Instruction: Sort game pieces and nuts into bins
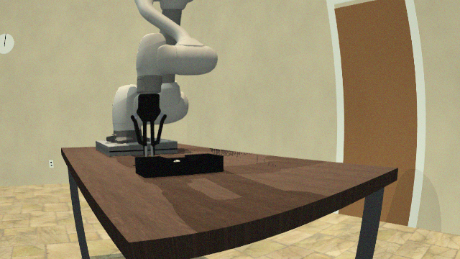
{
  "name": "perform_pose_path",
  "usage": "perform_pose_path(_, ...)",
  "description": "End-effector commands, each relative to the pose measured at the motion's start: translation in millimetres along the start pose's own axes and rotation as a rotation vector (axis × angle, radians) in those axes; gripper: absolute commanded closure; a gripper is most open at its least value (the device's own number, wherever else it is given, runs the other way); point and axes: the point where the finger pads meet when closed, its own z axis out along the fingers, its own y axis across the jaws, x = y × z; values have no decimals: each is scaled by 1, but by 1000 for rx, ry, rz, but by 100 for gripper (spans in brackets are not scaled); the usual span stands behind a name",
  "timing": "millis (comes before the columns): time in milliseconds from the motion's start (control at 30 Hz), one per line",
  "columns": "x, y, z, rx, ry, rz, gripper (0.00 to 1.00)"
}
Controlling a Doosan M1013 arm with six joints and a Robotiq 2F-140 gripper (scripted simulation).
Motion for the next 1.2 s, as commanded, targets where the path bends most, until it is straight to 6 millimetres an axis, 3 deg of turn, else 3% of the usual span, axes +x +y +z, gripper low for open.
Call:
perform_pose_path(0,0,0,0,0,0,0,93)
perform_pose_path(133,0,0,0,0,0,0,93)
perform_pose_path(800,0,0,-60,0,0,0,93)
perform_pose_path(1167,0,0,-60,0,0,0,93)
